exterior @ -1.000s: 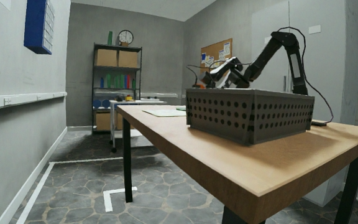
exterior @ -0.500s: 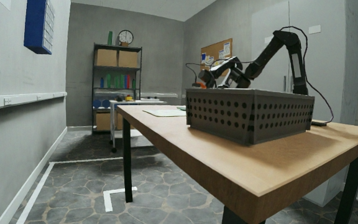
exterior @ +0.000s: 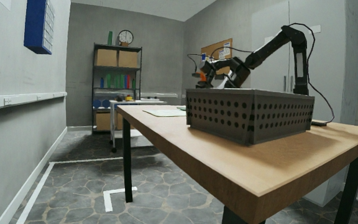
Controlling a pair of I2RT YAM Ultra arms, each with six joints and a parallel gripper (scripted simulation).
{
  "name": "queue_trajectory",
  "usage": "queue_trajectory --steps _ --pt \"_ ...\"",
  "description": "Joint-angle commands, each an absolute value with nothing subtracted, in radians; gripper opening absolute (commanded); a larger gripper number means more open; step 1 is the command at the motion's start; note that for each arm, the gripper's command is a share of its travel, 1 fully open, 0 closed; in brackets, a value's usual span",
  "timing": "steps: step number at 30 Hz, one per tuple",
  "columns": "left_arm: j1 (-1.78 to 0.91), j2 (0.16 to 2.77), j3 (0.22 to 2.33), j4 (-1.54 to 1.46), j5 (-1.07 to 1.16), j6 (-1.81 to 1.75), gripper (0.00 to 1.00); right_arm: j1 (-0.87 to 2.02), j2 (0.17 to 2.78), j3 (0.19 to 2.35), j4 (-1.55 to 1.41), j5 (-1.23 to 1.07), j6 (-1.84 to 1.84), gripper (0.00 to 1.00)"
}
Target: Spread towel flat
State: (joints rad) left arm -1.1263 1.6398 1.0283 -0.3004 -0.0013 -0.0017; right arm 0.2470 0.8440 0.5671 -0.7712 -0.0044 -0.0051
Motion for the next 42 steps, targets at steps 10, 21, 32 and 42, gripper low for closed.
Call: queue_trajectory --steps 10,21,32,42 --pt "-0.978 1.633 1.175 -0.479 0.004 -0.005 0.64 0.281 0.961 0.691 -0.658 -0.003 -0.004 0.64" --pt "-0.901 1.672 1.287 -0.568 -0.002 -0.003 0.64 0.295 1.16 0.862 -0.66 0.0 -0.001 0.64" --pt "-0.898 1.656 1.27 -0.559 -0.002 -0.002 0.64 0.285 1.144 0.843 -0.648 -0.003 -0.004 0.64" --pt "-0.898 1.656 1.27 -0.559 -0.002 -0.002 0.64 0.285 1.144 0.843 -0.648 -0.003 -0.004 0.64"
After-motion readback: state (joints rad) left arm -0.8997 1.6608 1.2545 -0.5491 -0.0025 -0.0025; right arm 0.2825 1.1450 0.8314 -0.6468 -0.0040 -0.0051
